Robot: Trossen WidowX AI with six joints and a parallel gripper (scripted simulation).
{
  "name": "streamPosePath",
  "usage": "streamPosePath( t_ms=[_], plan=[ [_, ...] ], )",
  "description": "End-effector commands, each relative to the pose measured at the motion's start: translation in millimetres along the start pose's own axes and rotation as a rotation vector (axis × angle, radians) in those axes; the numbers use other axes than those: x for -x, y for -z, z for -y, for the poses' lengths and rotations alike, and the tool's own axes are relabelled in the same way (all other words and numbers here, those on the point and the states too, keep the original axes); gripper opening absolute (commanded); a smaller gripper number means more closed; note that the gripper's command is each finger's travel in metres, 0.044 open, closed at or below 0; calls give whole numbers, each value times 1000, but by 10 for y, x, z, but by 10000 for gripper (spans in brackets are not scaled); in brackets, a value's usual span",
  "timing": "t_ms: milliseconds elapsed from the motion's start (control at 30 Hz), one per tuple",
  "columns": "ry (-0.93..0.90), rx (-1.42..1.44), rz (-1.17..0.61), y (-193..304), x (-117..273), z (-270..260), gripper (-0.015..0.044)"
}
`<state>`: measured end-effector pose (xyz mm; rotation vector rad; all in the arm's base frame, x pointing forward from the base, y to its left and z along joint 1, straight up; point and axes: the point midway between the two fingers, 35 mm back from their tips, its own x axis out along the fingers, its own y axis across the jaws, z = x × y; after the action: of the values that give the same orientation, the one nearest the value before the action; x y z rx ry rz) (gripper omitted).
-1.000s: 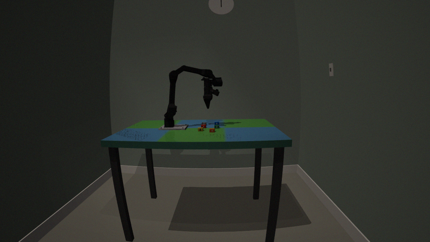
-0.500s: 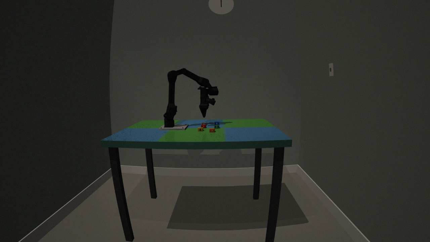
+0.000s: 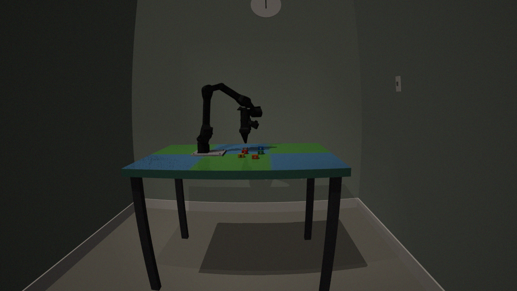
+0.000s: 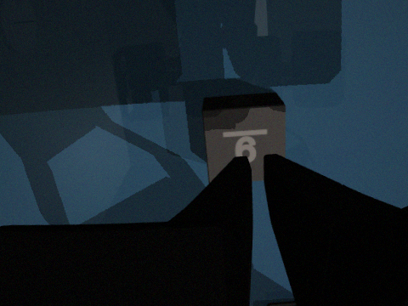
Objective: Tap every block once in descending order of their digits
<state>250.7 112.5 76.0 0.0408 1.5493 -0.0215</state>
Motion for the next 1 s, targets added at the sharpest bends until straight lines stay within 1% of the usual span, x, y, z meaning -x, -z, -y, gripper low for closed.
streamPosePath(
  t_ms=[0,700,833,967],
  plan=[
    [0,-2,2,-3,-8,-1,20],
    [0,-2,2,-3,-307,-1,20],
    [0,-2,2,-3,-307,-1,20],
    [-1,-2,2,-5,-28,-2,20]
  ],
)
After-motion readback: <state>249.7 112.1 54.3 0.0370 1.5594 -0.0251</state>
